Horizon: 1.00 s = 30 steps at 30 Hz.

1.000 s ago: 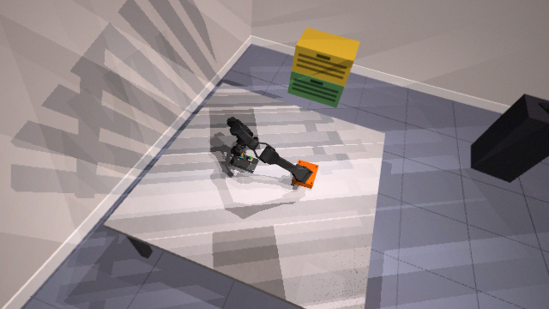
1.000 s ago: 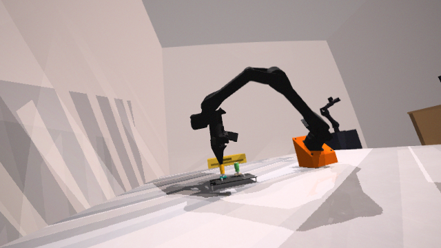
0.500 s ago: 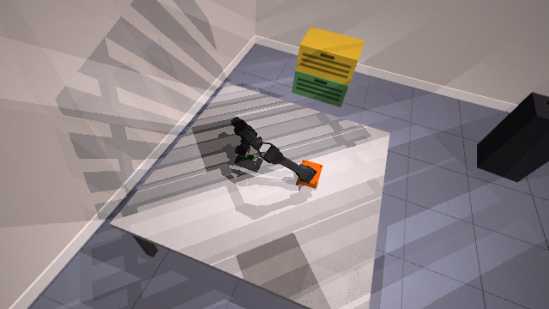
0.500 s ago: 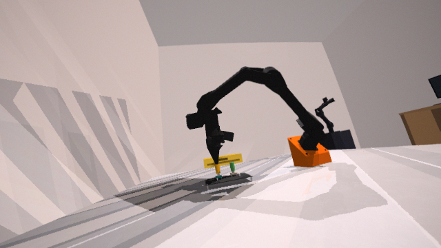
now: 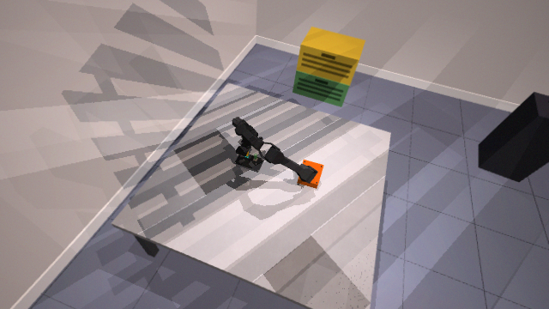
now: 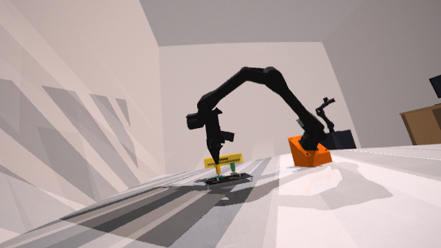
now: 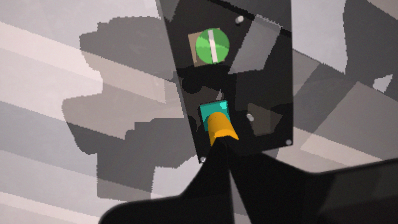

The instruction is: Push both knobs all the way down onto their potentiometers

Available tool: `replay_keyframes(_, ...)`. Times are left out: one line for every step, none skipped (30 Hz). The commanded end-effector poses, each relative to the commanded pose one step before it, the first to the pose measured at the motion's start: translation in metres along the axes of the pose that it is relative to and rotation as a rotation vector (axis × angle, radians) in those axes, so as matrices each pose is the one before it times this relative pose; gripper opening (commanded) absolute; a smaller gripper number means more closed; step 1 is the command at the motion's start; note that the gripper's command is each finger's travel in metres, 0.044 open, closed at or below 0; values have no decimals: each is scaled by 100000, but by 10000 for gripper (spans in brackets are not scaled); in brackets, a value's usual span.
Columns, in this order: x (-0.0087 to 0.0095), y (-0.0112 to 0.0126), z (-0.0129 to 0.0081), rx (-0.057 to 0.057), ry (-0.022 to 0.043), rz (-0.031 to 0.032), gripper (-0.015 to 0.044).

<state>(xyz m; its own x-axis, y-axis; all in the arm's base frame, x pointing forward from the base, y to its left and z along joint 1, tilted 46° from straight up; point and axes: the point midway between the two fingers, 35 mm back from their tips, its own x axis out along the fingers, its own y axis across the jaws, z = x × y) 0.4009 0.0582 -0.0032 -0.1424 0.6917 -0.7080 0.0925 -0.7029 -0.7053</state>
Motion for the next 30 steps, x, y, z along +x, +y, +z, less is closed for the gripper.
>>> replay_keyframes(862,-216,-72,-697,-1138,-277,0)
replay_keyframes(0,0,0,0,0,0,0)
replay_keyframes(0,0,0,0,0,0,0)
replay_keyframes(17,0,0,0,0,-1,0)
replay_keyframes(36,0,0,0,0,-2,0)
replay_keyframes(22,0,0,0,0,-1,0)
replay_keyframes(0,0,0,0,0,0,0)
replay_keyframes(0,0,0,0,0,0,0)
replay_keyframes(0,0,0,0,0,0,0)
replay_keyframes(0,0,0,0,0,0,0)
replay_keyframes(0,0,0,0,0,0,0)
replay_keyframes(0,0,0,0,0,0,0)
replay_keyframes(0,0,0,0,0,0,0)
replay_keyframes(0,0,0,0,0,0,0)
replay_keyframes(0,0,0,0,0,0,0)
replay_keyframes(0,0,0,0,0,0,0)
replay_keyframes(0,0,0,0,0,0,0)
replay_keyframes(0,0,0,0,0,0,0)
replay_keyframes(17,0,0,0,0,-1,0)
replay_keyframes(36,0,0,0,0,-2,0)
replay_keyframes(22,0,0,0,0,-1,0)
replay_keyframes(0,0,0,0,0,0,0)
replay_keyframes(0,0,0,0,0,0,0)
replay_keyframes(0,0,0,0,0,0,0)
replay_keyframes(-26,1,-1,0,0,2,0)
replay_keyframes(-52,1,-2,1,0,4,0)
replay_keyframes(-74,1,-3,1,0,5,0)
replay_keyframes(-96,2,-3,1,0,7,0)
replay_keyframes(-119,2,-4,1,0,8,0)
replay_keyframes(-143,2,-4,2,0,9,0)
